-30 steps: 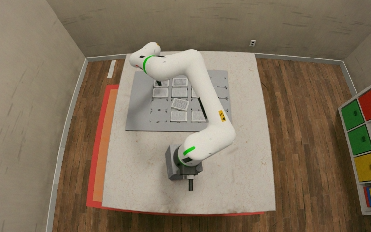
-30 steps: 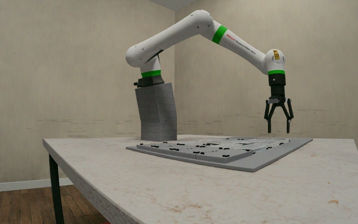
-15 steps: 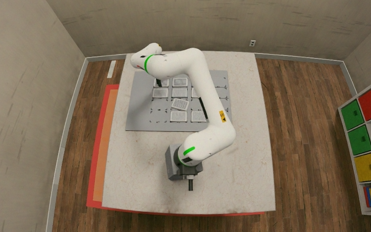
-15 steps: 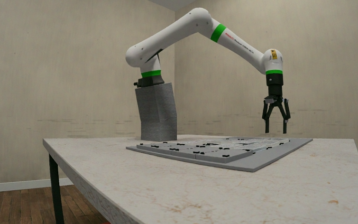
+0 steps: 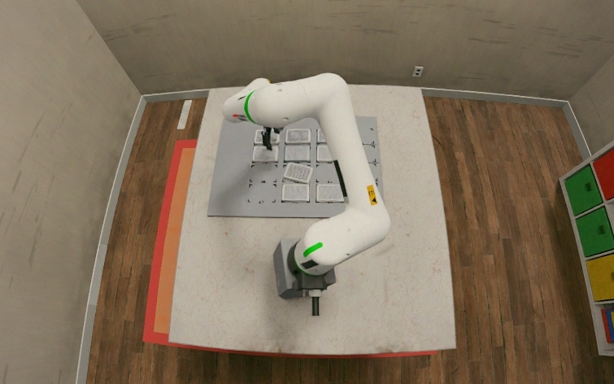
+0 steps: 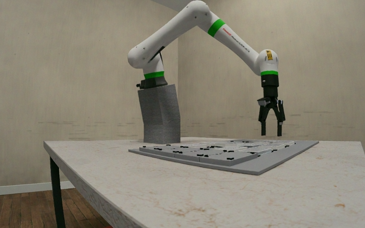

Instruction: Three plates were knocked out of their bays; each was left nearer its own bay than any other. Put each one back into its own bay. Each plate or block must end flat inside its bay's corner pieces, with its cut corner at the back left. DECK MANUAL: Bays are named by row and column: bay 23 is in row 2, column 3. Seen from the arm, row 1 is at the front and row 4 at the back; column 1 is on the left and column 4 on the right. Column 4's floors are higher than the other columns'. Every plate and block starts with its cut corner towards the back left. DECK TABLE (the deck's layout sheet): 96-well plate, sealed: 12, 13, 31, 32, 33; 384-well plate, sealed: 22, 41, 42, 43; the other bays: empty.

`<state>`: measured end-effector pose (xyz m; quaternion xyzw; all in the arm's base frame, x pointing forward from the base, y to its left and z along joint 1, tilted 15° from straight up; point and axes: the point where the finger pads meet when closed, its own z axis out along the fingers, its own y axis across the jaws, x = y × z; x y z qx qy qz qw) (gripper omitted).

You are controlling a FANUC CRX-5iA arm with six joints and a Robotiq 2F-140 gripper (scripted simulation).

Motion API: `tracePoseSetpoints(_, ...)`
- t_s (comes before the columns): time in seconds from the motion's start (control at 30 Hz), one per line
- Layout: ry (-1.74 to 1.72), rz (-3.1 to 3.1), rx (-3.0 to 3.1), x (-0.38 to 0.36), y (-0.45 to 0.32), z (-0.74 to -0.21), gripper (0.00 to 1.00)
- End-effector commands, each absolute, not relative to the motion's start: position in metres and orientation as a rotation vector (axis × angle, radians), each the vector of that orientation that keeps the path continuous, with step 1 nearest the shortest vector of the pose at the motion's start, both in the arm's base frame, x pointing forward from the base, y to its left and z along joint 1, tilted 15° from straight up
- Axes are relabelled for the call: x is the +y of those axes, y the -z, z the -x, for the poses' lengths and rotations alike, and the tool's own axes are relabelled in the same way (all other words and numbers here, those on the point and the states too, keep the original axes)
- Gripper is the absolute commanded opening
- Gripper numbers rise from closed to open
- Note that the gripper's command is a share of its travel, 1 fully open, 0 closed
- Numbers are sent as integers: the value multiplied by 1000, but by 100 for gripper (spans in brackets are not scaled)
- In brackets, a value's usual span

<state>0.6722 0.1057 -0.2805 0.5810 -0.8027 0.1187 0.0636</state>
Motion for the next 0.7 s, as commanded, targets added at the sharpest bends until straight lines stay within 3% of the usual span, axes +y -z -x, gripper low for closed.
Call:
tracePoseSetpoints(0.0, -362, -1758, -2427, 99, 278, -663, 70)
tracePoseSetpoints(0.67, -362, -1758, -2427, 57, 269, -605, 70)
